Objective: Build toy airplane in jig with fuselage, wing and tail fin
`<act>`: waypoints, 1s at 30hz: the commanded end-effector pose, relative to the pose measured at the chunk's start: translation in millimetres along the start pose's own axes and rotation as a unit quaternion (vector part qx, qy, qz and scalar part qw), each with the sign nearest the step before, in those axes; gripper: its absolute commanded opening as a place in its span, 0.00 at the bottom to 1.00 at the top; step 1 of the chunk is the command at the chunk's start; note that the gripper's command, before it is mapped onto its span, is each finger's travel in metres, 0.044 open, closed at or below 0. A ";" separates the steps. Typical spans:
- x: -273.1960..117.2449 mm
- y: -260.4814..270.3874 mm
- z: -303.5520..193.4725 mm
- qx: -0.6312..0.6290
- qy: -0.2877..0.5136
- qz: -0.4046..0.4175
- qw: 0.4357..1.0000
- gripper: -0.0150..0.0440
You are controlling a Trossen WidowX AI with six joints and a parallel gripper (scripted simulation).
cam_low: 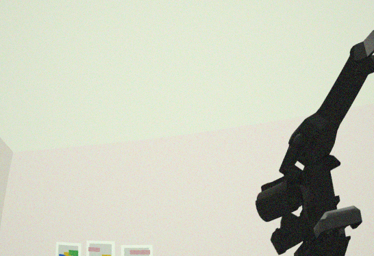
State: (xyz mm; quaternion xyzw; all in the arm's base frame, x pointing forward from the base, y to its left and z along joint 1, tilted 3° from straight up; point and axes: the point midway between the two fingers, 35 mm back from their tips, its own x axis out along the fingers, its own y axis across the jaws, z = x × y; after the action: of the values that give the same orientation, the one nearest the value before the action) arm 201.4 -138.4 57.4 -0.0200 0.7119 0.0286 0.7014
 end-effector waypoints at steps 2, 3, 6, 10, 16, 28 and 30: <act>4.5 -9.4 -9.6 -0.001 0.004 0.000 1.000 0.25; 4.5 -9.4 -9.6 -0.001 0.004 0.000 1.000 0.30; 4.5 -9.4 -9.6 -0.001 0.004 0.000 1.000 0.37; 4.5 -9.4 -9.6 -0.001 0.004 0.000 1.000 0.37; 4.5 -9.4 -9.6 -0.001 0.004 0.000 1.000 0.37; 6.9 -9.6 -9.5 -0.001 0.004 0.000 1.000 0.37; 10.3 -9.8 -9.3 -0.001 0.004 0.000 1.000 0.37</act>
State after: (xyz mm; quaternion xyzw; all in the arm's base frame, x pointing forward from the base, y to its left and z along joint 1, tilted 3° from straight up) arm 193.7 -148.6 51.9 -0.0189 0.7131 0.0283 0.7002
